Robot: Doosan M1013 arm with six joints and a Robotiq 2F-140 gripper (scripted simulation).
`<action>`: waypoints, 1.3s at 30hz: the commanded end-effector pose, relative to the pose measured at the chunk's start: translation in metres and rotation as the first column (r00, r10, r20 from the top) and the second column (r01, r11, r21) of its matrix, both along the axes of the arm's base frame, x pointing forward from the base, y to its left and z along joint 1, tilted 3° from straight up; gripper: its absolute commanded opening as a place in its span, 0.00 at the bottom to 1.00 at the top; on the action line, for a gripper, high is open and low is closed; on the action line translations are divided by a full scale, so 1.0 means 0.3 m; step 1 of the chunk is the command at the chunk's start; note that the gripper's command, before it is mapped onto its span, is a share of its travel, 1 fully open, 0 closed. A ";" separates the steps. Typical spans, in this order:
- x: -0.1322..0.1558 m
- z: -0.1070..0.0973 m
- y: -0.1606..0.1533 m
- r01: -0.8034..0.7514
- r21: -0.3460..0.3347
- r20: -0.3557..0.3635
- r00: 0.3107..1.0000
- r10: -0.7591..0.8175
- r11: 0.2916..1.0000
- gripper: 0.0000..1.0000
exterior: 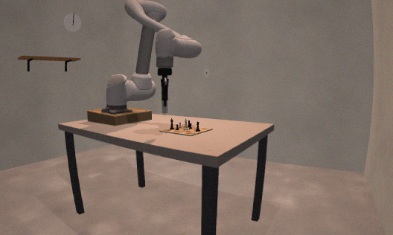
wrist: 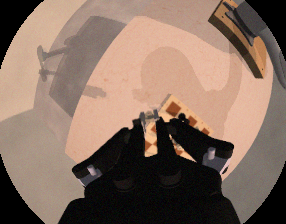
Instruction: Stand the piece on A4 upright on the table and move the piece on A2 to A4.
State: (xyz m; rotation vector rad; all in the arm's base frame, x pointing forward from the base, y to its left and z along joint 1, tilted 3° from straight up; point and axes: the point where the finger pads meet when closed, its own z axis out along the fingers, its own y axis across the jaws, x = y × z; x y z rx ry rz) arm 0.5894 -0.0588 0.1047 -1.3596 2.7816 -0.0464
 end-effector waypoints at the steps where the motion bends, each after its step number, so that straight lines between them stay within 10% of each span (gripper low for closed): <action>1: 0.000 0.000 -0.001 0.000 0.000 0.000 1.000 0.000 1.000 0.00; 18: 0.003 -0.047 -0.001 0.000 0.000 0.000 1.000 0.000 1.000 0.00; 39: 0.017 -0.303 -0.003 0.000 0.000 0.000 1.000 0.000 1.000 0.00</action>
